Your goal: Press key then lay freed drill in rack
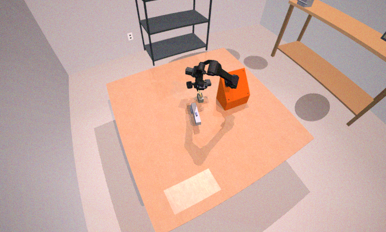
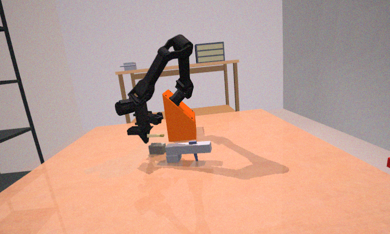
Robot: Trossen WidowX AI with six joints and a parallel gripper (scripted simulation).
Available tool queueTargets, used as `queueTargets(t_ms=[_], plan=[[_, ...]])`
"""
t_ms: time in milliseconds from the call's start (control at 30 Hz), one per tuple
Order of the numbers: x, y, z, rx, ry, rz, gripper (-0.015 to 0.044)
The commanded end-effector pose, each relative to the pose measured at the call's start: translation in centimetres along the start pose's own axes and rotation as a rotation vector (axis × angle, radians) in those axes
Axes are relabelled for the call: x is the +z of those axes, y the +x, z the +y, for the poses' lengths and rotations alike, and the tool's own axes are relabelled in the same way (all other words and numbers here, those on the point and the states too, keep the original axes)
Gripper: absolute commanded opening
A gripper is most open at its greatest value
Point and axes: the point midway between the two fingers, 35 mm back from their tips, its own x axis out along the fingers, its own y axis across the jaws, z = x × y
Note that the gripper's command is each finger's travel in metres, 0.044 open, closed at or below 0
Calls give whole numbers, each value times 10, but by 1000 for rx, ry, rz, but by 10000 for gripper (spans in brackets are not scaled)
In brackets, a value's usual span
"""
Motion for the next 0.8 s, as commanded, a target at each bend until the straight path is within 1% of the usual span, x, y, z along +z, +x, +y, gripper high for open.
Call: queueTargets(t_ms=[0,100,533,767], plan=[[-2,-4,6,-6,-4,6,0],[-3,-4,9,-6,-4,6,0],[-3,19,9,-6,-4,4,0],[-3,23,8,-5,-4,4,0]])
